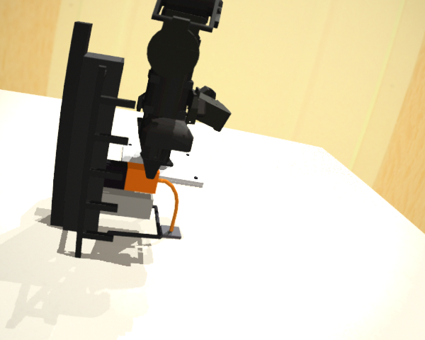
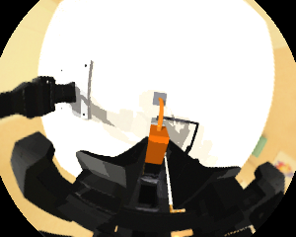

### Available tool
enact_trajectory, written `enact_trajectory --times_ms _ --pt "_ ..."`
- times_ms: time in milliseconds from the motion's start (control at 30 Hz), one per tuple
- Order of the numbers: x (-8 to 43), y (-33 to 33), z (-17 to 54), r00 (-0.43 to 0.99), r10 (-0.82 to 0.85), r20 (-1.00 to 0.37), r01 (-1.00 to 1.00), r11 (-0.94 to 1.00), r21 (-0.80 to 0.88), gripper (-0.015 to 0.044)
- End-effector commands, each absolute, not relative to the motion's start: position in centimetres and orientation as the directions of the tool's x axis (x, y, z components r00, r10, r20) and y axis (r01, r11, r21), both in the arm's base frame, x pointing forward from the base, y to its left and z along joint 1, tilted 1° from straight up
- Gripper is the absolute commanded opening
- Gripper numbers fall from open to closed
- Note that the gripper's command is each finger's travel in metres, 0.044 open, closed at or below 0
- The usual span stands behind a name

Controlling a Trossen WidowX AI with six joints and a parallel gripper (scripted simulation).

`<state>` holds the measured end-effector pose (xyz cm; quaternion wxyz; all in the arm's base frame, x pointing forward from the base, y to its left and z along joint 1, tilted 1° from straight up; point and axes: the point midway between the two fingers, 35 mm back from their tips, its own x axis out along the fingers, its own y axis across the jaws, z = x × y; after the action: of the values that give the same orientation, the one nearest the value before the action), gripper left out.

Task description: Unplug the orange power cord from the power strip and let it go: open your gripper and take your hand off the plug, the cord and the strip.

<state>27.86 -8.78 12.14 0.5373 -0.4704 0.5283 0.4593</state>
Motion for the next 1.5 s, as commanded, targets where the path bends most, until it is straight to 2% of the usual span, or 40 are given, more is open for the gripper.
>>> enact_trajectory --times_ms 0,967,1467 --pt "28.0 -8.1 12.2 0.021 0.0 -1.0 -0.991 0.136 -0.02 0.0" --pt "28.6 -3.3 12.3 0.022 0.007 -1.0 -0.991 0.133 -0.02 0.0" --pt "28.6 -3.6 12.1 0.021 0.007 -1.0 -0.991 0.131 -0.02 0.0394"
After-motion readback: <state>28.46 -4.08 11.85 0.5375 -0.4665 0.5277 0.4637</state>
